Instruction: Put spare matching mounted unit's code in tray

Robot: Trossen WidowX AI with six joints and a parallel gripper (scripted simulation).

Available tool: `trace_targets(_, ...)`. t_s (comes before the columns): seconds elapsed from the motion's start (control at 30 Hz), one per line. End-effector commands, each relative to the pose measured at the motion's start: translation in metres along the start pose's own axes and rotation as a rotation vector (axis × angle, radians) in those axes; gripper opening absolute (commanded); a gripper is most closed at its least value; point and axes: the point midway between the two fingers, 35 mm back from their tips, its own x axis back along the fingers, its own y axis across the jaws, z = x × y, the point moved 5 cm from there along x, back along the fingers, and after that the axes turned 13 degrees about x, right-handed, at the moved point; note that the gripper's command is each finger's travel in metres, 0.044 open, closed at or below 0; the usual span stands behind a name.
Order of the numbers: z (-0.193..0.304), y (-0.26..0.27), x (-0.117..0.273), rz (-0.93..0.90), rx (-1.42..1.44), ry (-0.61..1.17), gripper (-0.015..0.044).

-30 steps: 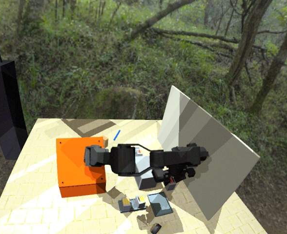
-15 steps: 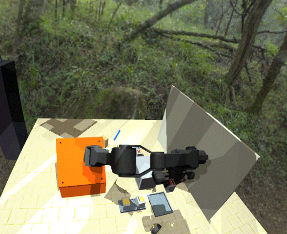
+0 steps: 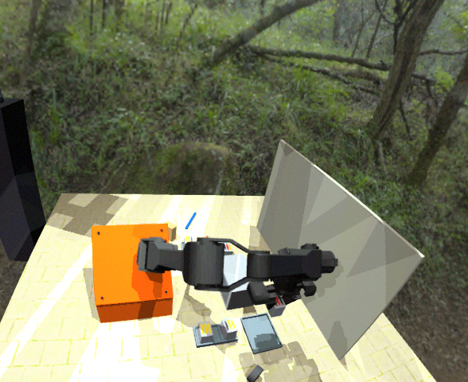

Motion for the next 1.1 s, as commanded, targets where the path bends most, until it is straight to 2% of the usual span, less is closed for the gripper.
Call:
trace_targets(0.0,-0.002,-0.001,-0.006,0.000,0.007,-0.007,0.0000)
trace_targets(1.07,-0.002,-0.003,-0.039,0.001,0.006,-0.009,0.0000)
